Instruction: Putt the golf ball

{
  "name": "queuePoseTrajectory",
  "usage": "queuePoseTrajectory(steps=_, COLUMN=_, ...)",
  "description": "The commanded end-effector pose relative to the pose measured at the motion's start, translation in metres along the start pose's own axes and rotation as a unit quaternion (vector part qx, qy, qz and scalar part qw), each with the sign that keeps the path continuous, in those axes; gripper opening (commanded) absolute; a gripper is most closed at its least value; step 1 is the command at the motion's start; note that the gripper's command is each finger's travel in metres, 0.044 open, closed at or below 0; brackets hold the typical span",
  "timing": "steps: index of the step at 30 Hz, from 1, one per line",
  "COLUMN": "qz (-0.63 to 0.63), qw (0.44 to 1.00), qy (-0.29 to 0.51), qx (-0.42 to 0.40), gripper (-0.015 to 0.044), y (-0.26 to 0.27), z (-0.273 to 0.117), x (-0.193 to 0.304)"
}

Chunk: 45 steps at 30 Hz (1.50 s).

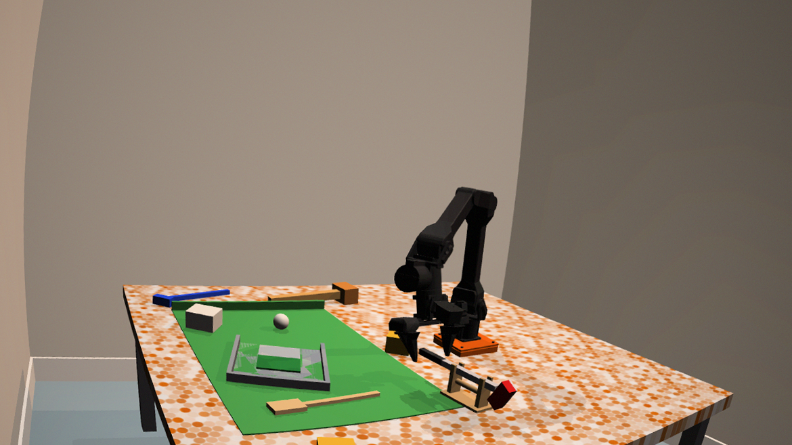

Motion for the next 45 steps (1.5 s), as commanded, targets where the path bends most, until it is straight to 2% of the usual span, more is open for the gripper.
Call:
queuePoseTrajectory(steps=1, qz=0.002, qw=1.000, qy=-0.001, qx=0.000, gripper=0.0440, y=0.000, z=0.005, x=0.001)
queuePoseTrajectory(steps=19, qz=0.002, qw=1.000, qy=-0.001, qx=0.000, gripper=0.0440, y=0.000, z=0.026, x=0.007)
queuePoseTrajectory(steps=34, qz=-0.001, qw=1.000, qy=-0.001, qx=0.002, gripper=0.0046, y=0.000, z=0.023, x=0.006)
queuePoseTrajectory(steps=41, qz=-0.001, qw=1.000, qy=-0.001, qx=0.002, gripper=0.0000, y=0.000, z=0.023, x=0.006)
queuePoseTrajectory(steps=45, qz=-0.001, qw=1.000, qy=-0.001, qx=0.002, gripper=0.0000, y=-0.002, z=0.015, x=0.003)
Point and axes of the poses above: the point midway between the two fingers, 35 mm back from their tips, its own z axis out along the fingers, its own y axis across the jaws, x = y × z, the point moved 8 cm from there along -z, back along the fingers, and after that the axes turned 1 degree about z, right-handed, at the moved point
